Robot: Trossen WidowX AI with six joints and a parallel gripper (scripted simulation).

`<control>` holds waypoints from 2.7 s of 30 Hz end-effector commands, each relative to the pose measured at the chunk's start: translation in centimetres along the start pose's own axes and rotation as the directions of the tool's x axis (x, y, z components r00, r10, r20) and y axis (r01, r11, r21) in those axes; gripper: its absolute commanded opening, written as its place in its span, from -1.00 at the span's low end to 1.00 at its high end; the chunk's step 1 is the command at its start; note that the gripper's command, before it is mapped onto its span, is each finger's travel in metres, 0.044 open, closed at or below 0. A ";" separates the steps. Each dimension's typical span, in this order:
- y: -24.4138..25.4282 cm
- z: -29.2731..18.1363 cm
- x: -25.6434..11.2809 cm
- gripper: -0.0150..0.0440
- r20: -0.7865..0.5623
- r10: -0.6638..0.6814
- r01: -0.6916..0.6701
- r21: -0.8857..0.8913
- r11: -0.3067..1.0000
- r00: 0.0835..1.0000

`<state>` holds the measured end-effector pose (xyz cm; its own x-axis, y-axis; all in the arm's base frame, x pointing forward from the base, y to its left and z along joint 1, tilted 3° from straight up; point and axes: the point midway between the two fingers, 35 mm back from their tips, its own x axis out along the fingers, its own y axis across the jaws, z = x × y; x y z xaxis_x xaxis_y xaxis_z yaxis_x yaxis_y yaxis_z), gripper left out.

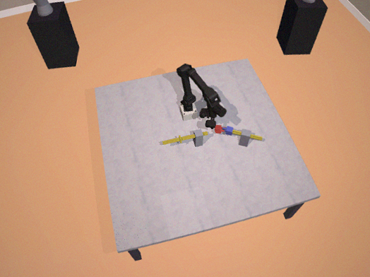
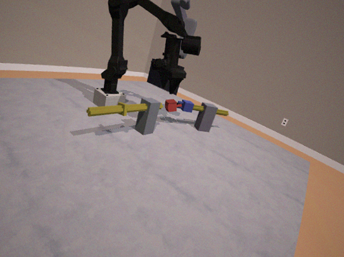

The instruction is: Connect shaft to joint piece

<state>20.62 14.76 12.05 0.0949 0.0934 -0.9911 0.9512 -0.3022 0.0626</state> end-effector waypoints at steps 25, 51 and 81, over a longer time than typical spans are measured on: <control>-0.3 -1.7 7.6 1.00 0.005 -0.010 0.010 0.009 1.000 1.000; -0.4 -1.8 10.6 0.82 0.005 -0.010 0.010 0.009 1.000 1.000; -0.4 -1.8 10.6 0.12 0.005 -0.010 0.010 0.009 1.000 1.000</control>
<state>21.78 17.54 1.77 0.0843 0.0928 -0.9921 0.9511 -0.3046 0.0523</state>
